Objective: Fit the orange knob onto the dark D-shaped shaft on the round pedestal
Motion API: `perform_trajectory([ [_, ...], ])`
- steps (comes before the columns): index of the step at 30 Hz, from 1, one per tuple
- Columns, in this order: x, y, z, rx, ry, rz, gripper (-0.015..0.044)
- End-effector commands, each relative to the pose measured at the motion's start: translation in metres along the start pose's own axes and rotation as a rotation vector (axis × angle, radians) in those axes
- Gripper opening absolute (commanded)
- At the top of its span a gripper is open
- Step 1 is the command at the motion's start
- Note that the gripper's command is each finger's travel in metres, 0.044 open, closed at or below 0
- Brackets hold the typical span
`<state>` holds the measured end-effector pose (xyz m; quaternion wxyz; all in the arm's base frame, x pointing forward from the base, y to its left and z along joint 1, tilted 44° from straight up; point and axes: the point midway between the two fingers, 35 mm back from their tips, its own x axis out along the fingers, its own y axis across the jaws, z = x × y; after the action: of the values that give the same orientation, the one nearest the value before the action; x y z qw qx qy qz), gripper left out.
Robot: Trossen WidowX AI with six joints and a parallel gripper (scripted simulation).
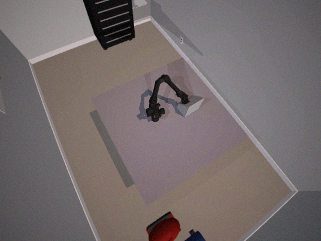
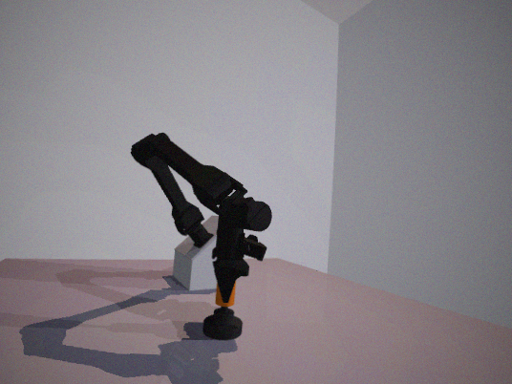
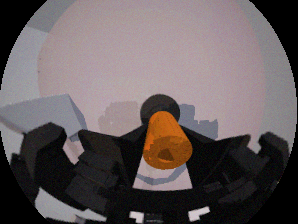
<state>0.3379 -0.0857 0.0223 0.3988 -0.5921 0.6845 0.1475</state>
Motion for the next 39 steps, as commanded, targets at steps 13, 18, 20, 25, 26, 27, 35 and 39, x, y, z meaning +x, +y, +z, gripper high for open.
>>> perform_trajectory([
  [13, -0.0035, -0.0017, -0.0001, -0.183, 0.002, -0.003, 0.0000],
  [18, -0.0018, -0.0014, -0.0002, -0.211, 0.002, -0.003, 0.0000],
  [20, -0.0017, -0.0011, 0.0002, -0.211, 0.002, -0.003, 0.0000],
  [25, -0.0010, -0.0002, 0.0005, -0.211, 0.002, -0.003, 0.0000],
  [26, -0.0003, -0.0002, 0.0004, -0.211, 0.002, -0.003, 0.0000],
  [27, -0.0001, -0.0002, 0.0003, -0.211, 0.002, -0.003, 0.0000],
  [35, 0.0005, -0.0003, 0.0000, -0.211, 0.002, -0.003, 0.0000],
  [39, 0.0005, -0.0003, 0.0000, -0.211, 0.002, -0.003, 0.0000],
])
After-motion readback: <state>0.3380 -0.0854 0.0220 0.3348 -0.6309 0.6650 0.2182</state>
